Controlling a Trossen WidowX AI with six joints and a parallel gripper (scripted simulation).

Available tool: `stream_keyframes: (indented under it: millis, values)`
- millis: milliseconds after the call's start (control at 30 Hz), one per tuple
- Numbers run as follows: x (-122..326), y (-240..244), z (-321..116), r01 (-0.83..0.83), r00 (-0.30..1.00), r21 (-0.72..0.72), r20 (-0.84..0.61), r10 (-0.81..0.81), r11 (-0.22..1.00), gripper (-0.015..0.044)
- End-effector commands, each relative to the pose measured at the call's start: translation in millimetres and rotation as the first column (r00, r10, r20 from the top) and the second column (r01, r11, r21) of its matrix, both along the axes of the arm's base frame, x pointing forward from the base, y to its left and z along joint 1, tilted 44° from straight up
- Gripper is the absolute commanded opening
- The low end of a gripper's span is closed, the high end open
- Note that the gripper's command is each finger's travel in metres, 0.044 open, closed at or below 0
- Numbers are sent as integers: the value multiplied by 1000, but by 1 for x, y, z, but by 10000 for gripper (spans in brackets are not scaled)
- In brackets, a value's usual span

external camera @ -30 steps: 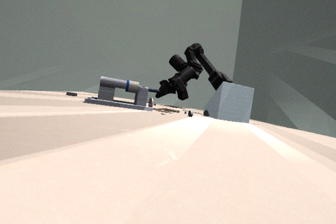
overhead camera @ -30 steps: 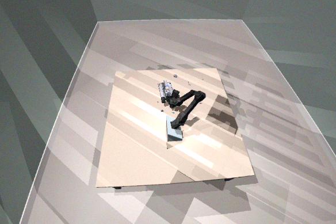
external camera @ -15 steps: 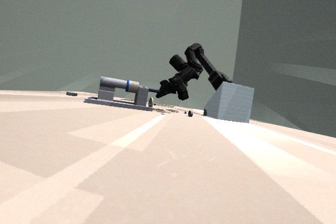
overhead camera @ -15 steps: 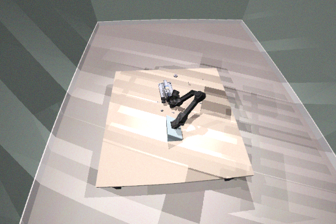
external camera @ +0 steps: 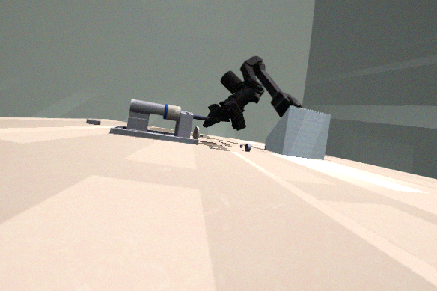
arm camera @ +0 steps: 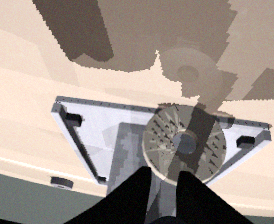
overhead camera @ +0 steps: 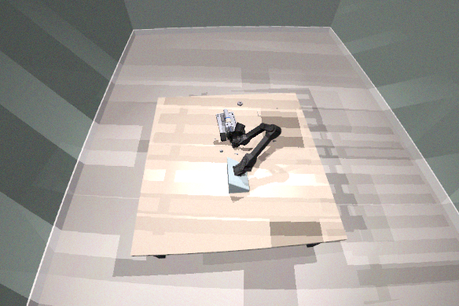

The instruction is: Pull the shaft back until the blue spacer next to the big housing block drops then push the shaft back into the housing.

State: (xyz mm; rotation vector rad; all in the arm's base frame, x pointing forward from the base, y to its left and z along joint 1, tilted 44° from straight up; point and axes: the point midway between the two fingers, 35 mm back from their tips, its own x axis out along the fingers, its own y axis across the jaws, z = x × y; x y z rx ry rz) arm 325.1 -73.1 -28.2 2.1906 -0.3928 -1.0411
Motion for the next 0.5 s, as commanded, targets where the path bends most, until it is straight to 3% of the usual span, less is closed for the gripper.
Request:
stream_keyframes:
  millis: [0,467]
  values:
    - [-1,1,0,0,1000,2,2,0,1000,0]
    - [-3,1,0,0,1000,2,1,0,1000,0]
